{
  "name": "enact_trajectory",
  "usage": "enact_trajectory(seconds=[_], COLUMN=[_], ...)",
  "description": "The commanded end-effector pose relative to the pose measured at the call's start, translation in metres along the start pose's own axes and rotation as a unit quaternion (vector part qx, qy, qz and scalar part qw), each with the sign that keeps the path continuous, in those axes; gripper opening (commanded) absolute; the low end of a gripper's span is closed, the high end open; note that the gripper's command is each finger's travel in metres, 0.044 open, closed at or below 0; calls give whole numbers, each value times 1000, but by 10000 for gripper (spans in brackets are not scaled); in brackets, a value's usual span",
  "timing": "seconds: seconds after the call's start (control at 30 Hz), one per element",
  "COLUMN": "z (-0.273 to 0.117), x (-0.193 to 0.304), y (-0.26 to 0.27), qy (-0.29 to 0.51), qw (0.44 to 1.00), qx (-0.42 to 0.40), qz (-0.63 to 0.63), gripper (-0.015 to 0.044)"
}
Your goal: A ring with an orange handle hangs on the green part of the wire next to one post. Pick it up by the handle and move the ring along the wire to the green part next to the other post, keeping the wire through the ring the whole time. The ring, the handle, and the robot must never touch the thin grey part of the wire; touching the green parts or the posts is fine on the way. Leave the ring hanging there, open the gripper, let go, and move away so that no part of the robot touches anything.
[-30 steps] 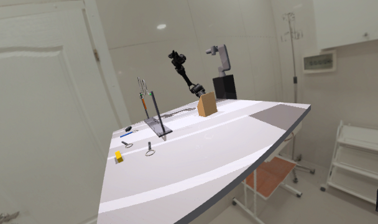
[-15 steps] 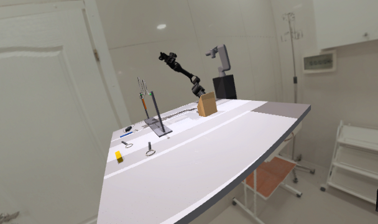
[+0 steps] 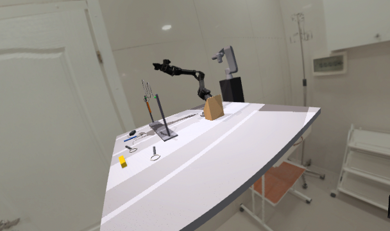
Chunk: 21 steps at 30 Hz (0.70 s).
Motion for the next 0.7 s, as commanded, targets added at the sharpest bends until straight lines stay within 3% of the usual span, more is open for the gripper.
enact_trajectory(seconds=[0.0,0.67], z=[1,-38], x=[24,172], y=[-25,-119], qy=[25,126], qw=[999,985], qx=[31,107], qz=[12,47], gripper=[160,160])
Point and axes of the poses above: the point midway between the two fingers, 35 mm back from their tips, its own z axis out along the fingers, its own y axis across the jaws, x = y × z, the point moved 6 cm from there along -z, back along the fingers, and after that the axes turned 9 degrees about z, right-handed, at the moved point
